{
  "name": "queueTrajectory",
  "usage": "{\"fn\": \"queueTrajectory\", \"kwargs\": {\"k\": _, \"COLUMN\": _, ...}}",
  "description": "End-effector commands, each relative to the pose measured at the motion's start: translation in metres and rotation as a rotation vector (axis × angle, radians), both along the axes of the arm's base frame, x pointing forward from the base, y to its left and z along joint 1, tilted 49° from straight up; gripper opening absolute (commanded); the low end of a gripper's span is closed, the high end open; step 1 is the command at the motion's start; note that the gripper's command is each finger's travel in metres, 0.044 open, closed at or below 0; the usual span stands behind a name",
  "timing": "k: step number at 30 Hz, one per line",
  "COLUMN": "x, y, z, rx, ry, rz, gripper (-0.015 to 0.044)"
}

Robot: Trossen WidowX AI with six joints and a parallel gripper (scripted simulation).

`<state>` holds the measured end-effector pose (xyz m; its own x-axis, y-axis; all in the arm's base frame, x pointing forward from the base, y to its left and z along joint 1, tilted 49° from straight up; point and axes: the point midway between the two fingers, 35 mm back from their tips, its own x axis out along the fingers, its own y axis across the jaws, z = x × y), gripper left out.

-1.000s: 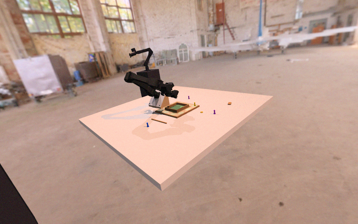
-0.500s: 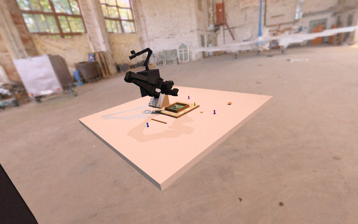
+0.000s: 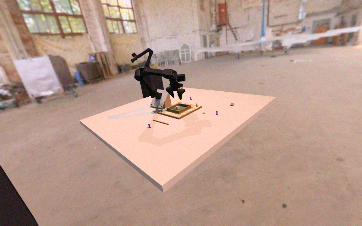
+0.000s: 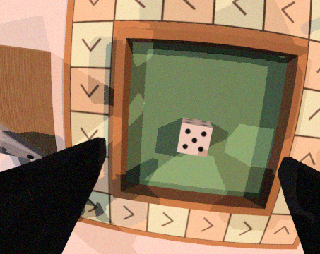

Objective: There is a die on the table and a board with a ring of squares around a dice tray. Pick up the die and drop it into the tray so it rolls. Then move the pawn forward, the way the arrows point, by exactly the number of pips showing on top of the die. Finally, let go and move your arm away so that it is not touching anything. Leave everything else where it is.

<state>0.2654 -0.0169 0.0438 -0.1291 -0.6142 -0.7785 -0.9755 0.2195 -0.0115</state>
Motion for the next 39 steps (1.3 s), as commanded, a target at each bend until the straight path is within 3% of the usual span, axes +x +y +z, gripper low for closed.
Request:
{"fn": "queueTrajectory", "kwargs": {"k": 1, "x": 0.006, "y": 0.000, "z": -0.001, "rx": -0.176, "ry": -0.020, "rz": 0.041, "gripper": 0.0440}}
{"fn": "queueTrajectory", "kwargs": {"k": 4, "x": 0.001, "y": 0.002, "z": -0.003, "rx": -0.081, "ry": 0.005, "rz": 0.025, "gripper": 0.0440}}
{"fn": "queueTrajectory", "kwargs": {"k": 7, "x": 0.018, "y": 0.006, "z": -0.009, "rx": -0.108, "ry": -0.090, "rz": -0.080, "gripper": 0.0361}}
{"fn": "queueTrajectory", "kwargs": {"k": 13, "x": 0.080, "y": 0.022, "z": -0.043, "rx": -0.207, "ry": -0.489, "rz": -0.496, "gripper": 0.0204}}
{"fn": "queueTrajectory", "kwargs": {"k": 21, "x": 0.132, "y": 0.034, "z": -0.096, "rx": -0.287, "ry": -0.927, "rz": -0.925, "gripper": 0.0200}}
{"fn": "queueTrajectory", "kwargs": {"k": 39, "x": 0.131, "y": 0.025, "z": -0.108, "rx": -0.288, "ry": -0.936, "rz": -0.933, "gripper": 0.0200}}
